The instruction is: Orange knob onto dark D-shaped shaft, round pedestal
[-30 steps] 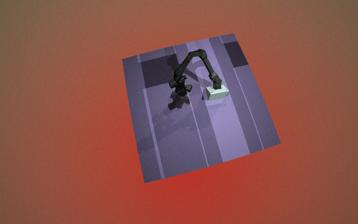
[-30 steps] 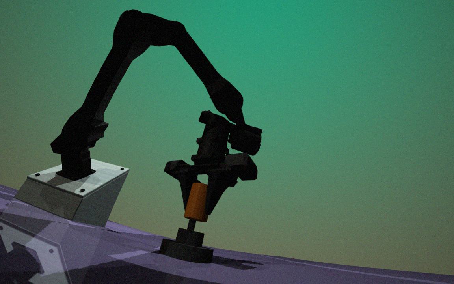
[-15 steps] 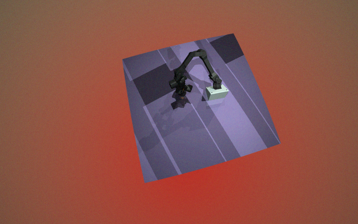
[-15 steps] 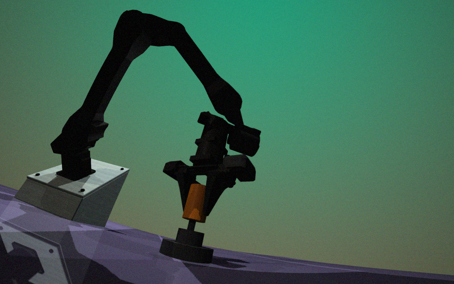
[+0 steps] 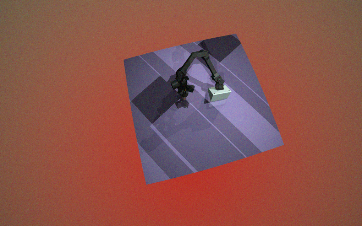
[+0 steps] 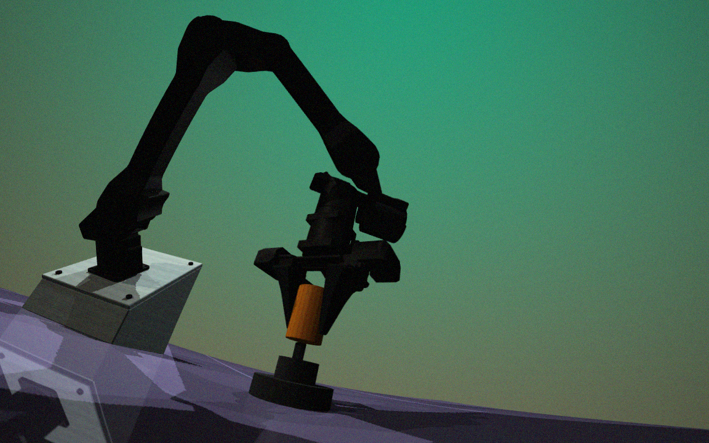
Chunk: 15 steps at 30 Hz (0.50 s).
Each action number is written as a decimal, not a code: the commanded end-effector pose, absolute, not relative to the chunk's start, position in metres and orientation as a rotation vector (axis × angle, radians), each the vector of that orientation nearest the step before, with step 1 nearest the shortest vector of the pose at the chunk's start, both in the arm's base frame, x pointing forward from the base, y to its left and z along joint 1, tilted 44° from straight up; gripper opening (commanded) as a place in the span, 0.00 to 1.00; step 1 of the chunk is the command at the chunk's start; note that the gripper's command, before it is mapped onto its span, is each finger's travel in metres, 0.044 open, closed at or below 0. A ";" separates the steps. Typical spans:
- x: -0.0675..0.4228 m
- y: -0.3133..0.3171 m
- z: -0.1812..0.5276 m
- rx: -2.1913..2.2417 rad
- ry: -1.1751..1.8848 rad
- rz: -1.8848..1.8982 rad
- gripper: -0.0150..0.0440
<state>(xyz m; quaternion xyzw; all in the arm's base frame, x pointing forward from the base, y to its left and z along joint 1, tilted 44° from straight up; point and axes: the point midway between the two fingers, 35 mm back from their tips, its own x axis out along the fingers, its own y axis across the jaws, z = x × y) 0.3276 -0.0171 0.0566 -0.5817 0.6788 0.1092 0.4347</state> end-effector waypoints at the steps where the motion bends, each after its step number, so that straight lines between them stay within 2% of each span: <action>1: 0.330 -0.017 0.059 -1.524 1.693 0.366 0.25; 15: 0.330 -0.019 0.056 -1.567 1.696 0.419 0.25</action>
